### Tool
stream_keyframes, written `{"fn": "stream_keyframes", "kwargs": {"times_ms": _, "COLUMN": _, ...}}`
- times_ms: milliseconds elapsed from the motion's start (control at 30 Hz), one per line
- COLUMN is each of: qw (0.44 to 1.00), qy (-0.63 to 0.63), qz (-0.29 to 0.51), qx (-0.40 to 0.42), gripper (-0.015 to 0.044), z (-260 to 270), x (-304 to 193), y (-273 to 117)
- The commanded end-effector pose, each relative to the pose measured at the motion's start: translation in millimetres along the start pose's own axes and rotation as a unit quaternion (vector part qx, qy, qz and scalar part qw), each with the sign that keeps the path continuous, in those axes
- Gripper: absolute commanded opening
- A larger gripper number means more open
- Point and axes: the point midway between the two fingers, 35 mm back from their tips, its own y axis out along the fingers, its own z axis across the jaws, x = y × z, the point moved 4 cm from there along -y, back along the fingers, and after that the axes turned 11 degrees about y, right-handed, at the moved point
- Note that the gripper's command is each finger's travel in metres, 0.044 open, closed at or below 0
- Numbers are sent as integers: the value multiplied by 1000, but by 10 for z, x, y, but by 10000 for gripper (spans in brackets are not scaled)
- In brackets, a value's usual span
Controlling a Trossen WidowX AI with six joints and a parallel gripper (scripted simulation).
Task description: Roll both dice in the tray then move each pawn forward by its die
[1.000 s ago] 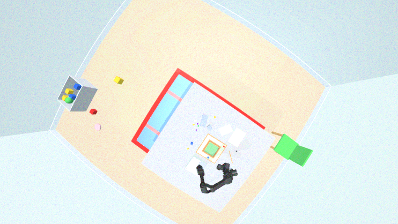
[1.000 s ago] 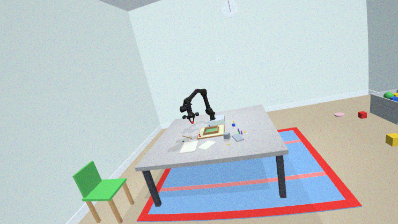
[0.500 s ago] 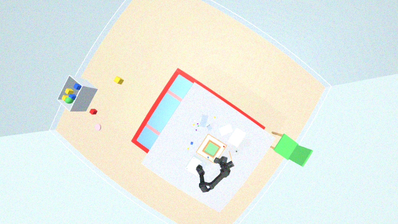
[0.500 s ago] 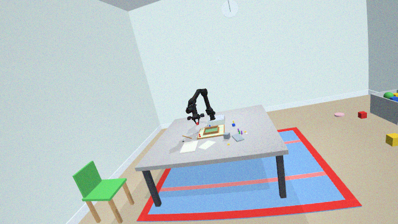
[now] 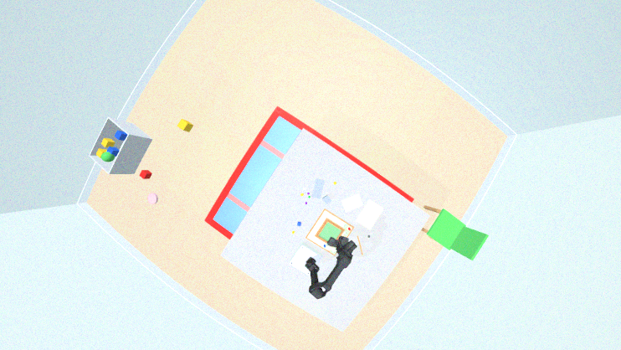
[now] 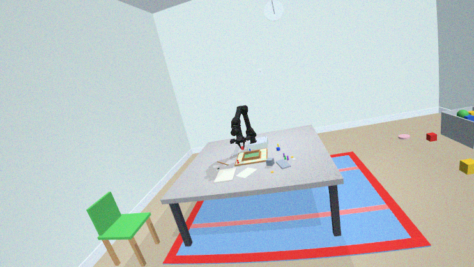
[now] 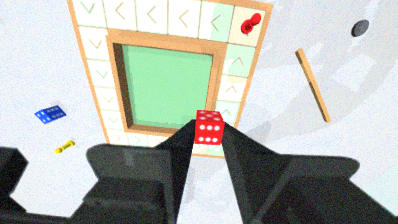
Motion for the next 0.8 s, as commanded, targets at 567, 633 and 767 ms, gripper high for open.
{"fn": "stream_keyframes", "kwargs": {"times_ms": 567, "qw": 998, "qy": 34, "qz": -55, "qx": 10, "gripper": 0, "z": 669, "x": -103, "y": 149}}
{"fn": "stream_keyframes", "kwargs": {"times_ms": 633, "qw": 995, "qy": 34, "qz": -89, "qx": 17, "gripper": 0, "z": 662, "x": -117, "y": 163}}
{"fn": "stream_keyframes", "kwargs": {"times_ms": 767, "qw": 987, "qy": 33, "qz": -155, "qx": 28, "gripper": 0, "z": 651, "x": -147, "y": 194}}
